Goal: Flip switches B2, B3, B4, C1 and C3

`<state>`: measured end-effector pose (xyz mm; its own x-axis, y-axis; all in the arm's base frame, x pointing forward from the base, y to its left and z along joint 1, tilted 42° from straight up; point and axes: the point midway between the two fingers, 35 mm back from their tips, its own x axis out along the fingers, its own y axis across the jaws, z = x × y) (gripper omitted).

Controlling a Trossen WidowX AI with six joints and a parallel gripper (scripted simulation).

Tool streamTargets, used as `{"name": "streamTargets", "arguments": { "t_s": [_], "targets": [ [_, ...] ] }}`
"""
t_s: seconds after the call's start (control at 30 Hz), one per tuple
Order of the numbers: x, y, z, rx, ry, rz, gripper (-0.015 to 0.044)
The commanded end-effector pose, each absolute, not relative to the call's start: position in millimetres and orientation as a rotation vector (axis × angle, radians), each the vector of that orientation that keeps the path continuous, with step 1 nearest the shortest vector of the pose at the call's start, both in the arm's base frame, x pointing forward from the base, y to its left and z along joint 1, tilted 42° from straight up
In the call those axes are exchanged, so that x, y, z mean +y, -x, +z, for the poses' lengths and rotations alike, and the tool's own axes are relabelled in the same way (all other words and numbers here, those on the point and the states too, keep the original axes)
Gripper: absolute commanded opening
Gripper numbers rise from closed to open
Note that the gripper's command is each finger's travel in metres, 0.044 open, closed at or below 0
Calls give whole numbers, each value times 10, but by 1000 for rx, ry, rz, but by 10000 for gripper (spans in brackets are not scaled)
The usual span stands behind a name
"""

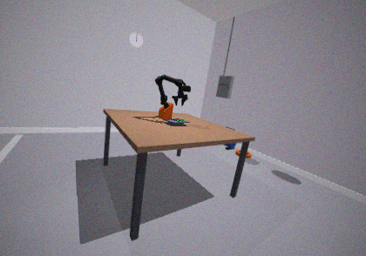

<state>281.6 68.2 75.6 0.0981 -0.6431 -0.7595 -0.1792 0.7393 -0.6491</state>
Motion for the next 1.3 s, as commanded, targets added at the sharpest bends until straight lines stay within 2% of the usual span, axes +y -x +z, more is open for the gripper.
{"name": "streamTargets", "arguments": {
  "t_s": [0.0, 0.2, 0.47, 0.6, 1.27],
  "targets": [
    [671, -2825, 729, 1462, 715, -390, 374],
    [266, -2979, -6, 1450, 745, -385, 216],
    [232, -2985, -50, 1452, 746, -386, 6],
    [20, -3028, -290, 1473, 744, -398, 0],
    [-71, -3043, -390, 1473, 745, -398, 0]
  ]
}}
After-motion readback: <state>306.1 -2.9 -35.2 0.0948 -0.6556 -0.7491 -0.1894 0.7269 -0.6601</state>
